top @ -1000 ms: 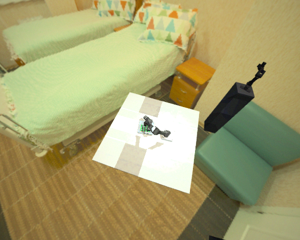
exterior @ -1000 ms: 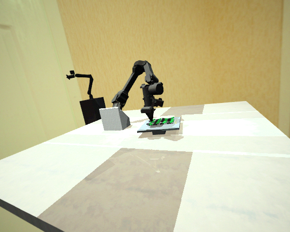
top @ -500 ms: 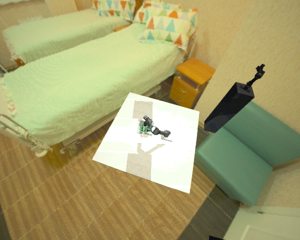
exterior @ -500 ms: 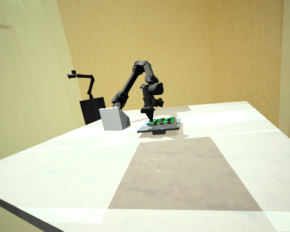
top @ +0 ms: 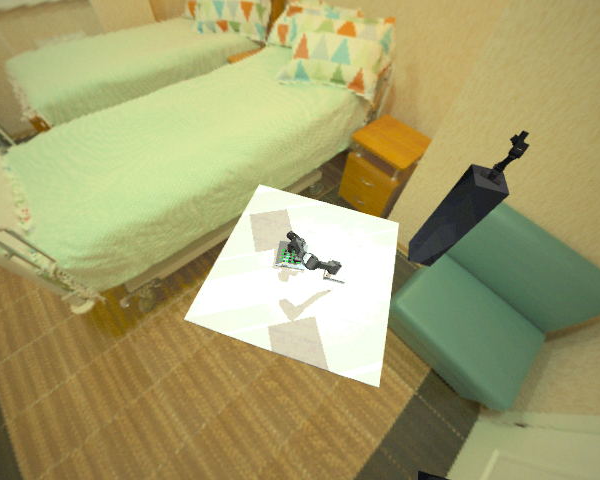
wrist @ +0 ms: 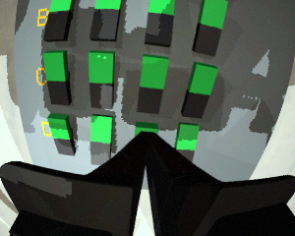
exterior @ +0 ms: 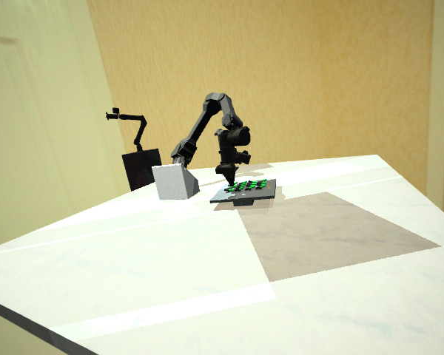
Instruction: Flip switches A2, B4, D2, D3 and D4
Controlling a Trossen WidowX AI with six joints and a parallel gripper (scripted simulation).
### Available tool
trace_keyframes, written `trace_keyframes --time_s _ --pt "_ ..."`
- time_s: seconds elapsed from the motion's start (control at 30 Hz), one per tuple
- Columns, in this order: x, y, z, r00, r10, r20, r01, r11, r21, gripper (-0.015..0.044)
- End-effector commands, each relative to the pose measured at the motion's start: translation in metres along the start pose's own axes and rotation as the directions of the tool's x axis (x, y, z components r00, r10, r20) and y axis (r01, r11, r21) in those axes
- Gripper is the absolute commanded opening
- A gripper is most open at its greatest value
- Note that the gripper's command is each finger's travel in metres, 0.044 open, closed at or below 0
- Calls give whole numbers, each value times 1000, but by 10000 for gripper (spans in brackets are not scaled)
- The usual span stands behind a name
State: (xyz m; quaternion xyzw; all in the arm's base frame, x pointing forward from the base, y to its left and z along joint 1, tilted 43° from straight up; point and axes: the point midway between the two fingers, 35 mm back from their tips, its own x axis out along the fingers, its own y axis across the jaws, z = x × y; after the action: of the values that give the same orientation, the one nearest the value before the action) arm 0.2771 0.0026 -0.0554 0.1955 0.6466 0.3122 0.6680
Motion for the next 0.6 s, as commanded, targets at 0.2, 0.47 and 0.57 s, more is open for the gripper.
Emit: trace_keyframes --time_s 0.2,0.47,0.57 --pt "2 1 0 1000 5 4 -5 1000 3 0" --pt "3 1 0 1000 5 4 -5 1000 3 0" --pt "3 1 0 1000 5 4 -5 1000 3 0"
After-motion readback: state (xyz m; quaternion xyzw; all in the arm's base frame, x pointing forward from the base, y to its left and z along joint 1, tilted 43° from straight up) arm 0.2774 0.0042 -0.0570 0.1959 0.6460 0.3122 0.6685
